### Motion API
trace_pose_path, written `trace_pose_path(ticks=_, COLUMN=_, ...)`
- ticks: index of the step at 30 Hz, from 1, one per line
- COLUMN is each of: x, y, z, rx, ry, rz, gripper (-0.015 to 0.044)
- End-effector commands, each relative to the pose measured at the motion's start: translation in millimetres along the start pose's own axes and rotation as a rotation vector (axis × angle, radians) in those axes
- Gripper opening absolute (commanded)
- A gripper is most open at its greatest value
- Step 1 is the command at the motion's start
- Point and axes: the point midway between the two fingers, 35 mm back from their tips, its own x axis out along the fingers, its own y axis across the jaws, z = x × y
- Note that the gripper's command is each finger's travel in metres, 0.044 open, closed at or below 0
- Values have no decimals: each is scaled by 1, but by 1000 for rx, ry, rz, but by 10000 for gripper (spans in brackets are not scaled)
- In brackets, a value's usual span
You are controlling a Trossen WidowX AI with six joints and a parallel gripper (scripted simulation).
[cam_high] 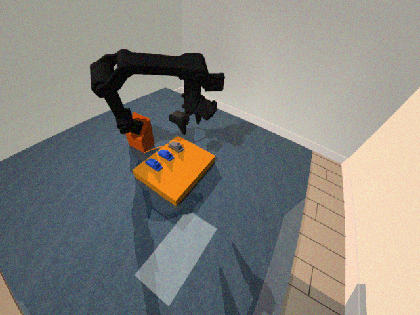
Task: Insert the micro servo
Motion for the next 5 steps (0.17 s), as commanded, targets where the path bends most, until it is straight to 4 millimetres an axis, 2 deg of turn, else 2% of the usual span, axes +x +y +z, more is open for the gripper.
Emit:
trace_pose_path(ticks=1, x=-1, y=0, z=-1, rx=5, ry=3, rz=3, gripper=440)
trace_pose_path(ticks=5, x=-1, y=0, z=-1, rx=5, ry=3, rz=3, gripper=440)
